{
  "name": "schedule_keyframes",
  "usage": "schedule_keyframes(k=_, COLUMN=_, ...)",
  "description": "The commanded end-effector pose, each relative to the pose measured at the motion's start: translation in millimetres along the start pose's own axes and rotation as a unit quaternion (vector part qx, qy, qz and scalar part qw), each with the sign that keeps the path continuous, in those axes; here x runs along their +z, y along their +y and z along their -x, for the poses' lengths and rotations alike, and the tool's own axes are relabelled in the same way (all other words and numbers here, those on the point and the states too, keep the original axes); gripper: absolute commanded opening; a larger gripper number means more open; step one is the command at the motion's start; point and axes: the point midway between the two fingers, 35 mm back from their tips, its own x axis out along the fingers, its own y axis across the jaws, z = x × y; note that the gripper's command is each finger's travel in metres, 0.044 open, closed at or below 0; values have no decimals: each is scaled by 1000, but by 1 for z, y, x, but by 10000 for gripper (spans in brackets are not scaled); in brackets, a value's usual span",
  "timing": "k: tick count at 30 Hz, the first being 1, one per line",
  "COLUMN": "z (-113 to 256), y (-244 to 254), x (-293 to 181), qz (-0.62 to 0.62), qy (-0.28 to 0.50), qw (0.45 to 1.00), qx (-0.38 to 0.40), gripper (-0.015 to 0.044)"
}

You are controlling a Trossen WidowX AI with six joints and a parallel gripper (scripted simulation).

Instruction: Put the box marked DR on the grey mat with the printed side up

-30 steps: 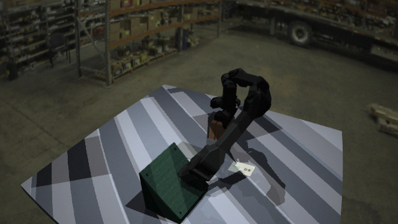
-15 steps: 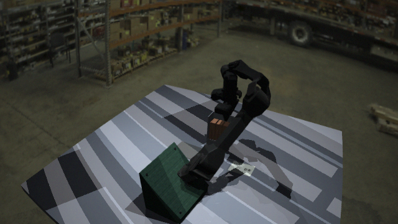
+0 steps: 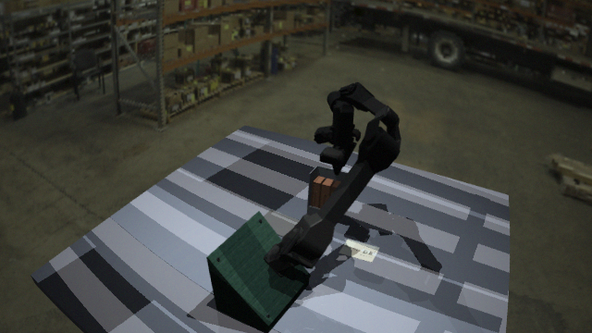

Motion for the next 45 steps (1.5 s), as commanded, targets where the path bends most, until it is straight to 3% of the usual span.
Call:
schedule_keyframes(k=1, z=0, y=0, x=0, qz=1, qy=0, qw=1000, qx=-1, gripper=242)
schedule_keyframes(k=2, z=0, y=0, x=0, qz=1, qy=0, qw=1000, qx=-1, gripper=242)
schedule_keyframes(k=11, z=-3, y=-3, x=15, qz=-94, qy=-10, qw=994, qx=-49, gripper=6)
schedule_keyframes(k=12, z=-3, y=-3, x=17, qz=-106, qy=-12, qw=993, qx=-56, gripper=0)
schedule_keyframes(k=29, z=-5, y=-1, x=46, qz=-312, qy=-70, qw=937, qx=-144, gripper=0)
schedule_keyframes(k=45, z=-4, y=6, x=62, qz=-489, qy=-144, qw=835, qx=-208, gripper=0)
